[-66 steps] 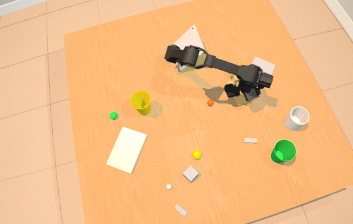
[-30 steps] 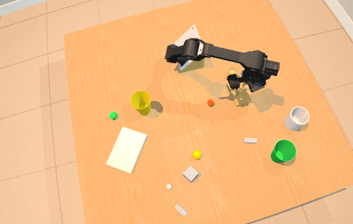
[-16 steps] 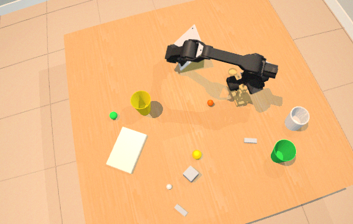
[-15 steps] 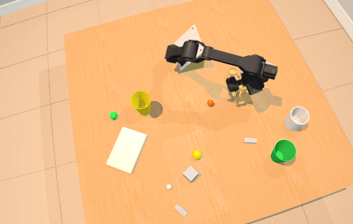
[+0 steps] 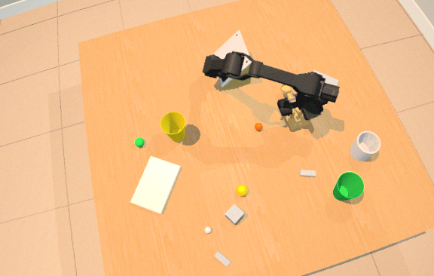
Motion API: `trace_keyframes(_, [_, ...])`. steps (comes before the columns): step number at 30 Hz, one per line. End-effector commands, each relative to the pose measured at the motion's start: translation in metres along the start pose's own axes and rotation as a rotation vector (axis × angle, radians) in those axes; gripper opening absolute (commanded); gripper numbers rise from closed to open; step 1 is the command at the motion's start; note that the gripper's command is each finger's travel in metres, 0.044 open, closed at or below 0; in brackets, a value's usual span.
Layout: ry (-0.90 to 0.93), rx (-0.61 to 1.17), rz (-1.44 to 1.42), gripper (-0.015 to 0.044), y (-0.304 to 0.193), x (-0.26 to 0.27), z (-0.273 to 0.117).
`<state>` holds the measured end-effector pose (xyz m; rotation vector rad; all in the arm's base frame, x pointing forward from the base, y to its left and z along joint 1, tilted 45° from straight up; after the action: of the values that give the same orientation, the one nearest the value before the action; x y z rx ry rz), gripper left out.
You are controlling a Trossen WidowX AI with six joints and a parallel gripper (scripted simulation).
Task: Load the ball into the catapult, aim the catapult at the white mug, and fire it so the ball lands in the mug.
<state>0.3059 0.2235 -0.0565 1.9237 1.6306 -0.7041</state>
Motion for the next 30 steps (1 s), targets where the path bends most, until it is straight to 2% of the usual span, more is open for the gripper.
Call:
trace_keyframes(1, [-0.008,-0.002,-0.006,0.0440,-0.001,0.000,0.010])
trace_keyframes(26, [-0.009,-0.003,-0.006,0.0440,-0.002,-0.001,0.043])
trace_keyframes(30, [-0.003,0.000,0.000,0.0335,-0.001,0.000,0.040])
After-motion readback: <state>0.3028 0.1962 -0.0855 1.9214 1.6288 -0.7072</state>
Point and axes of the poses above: the point midway between the two fingers, 35 mm back from their tips, its own z axis out along the fingers, its own x axis across the jaws, y = z × x, the point moved 8 cm from there along -z, back along the fingers, and after that the axes turned 4 degrees about z, right-handed, at the moved point
